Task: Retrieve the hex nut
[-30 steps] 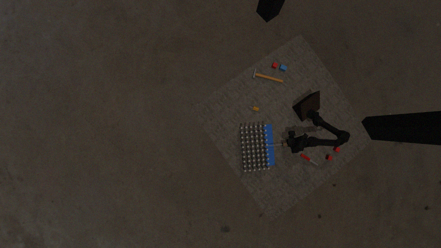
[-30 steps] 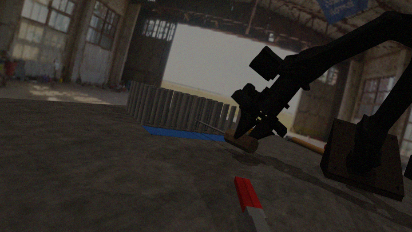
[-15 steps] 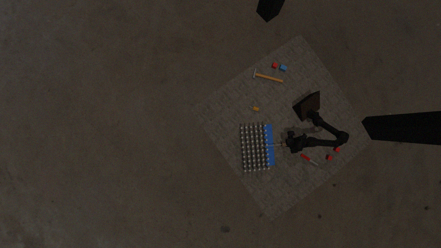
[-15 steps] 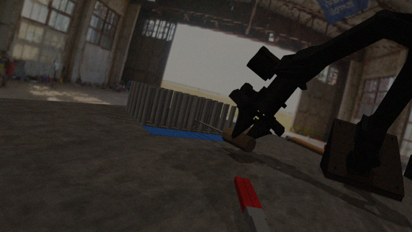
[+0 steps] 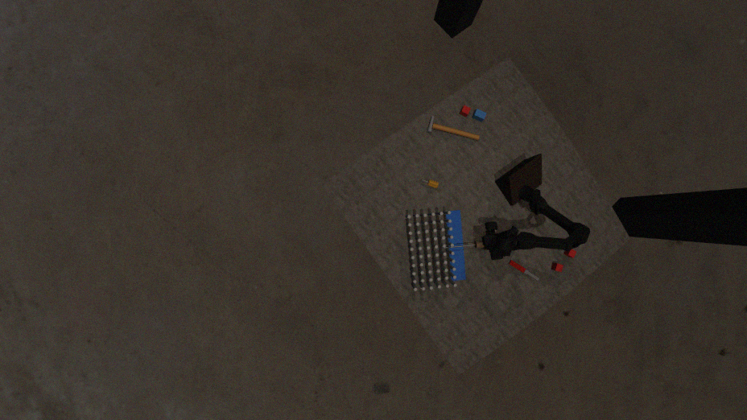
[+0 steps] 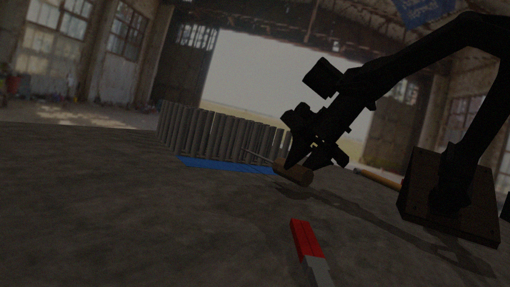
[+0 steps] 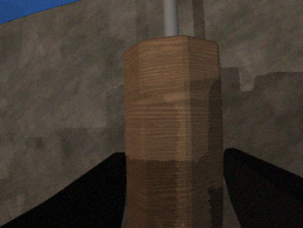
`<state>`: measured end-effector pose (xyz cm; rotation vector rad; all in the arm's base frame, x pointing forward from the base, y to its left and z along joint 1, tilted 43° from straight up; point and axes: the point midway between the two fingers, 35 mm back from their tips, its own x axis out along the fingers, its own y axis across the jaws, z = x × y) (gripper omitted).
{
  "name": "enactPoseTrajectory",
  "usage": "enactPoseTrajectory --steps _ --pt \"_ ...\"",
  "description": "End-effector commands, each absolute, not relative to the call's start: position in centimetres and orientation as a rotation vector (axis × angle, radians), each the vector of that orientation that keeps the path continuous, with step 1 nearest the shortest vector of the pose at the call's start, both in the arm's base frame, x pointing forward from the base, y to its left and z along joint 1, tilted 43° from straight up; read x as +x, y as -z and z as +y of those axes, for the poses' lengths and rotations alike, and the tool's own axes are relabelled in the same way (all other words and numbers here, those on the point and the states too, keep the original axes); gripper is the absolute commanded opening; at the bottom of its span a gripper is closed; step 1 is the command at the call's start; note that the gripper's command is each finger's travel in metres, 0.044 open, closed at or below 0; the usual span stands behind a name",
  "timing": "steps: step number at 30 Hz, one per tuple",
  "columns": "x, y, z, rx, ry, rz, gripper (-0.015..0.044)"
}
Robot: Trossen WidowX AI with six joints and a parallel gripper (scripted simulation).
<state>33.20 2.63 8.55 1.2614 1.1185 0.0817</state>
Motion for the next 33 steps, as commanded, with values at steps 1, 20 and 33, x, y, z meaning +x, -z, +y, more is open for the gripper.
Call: enactPoseTrajectory --steps 1,20,33 --pt "33.7 -8.7 2.3 1.257 -0.089 1.106 0.0" --pt "34.6 -8.4 1.8 1.256 -0.09 1.106 0.0" --pt "35.2 -8.2 1.5 1.256 -0.09 1.105 0.0"
